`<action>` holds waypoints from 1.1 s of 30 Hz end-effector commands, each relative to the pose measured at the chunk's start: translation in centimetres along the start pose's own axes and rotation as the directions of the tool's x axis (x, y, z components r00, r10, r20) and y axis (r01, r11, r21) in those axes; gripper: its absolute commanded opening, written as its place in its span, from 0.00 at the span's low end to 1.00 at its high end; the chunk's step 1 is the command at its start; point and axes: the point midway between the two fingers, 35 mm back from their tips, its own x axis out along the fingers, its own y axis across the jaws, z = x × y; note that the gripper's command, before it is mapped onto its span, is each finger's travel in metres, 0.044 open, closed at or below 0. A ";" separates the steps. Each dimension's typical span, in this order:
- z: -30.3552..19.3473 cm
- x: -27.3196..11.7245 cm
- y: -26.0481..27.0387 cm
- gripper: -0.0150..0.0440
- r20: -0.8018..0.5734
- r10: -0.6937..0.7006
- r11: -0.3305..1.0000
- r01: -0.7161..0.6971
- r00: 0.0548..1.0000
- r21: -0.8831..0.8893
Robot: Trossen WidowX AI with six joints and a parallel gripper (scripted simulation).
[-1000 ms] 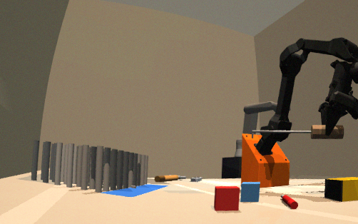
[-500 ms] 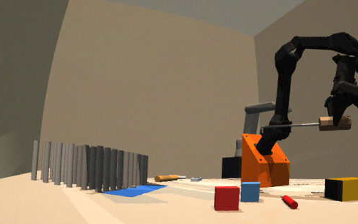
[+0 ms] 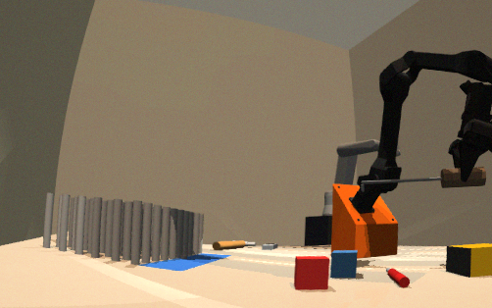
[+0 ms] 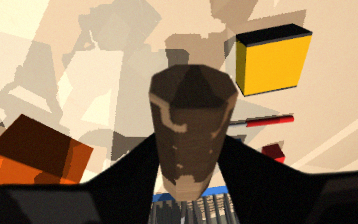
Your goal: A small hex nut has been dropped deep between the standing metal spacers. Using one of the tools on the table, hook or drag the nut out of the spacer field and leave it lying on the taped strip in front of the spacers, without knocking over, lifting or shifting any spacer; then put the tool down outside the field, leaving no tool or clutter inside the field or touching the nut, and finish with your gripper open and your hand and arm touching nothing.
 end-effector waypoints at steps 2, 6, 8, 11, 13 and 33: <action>0.2 0.6 -0.1 0.25 -0.005 -0.004 1.000 0.004 1.000 0.001; 0.4 1.0 -0.1 0.25 -0.005 -0.004 1.000 0.004 1.000 0.001; 0.6 1.2 -0.2 0.25 -0.005 -0.004 1.000 0.004 1.000 0.001; 0.7 1.6 -0.2 0.25 -0.005 -0.004 1.000 0.004 1.000 0.001; 0.9 1.8 -0.2 0.25 -0.005 -0.004 1.000 0.004 1.000 0.001; 1.9 4.1 -0.4 0.25 -0.005 -0.004 1.000 0.004 1.000 0.001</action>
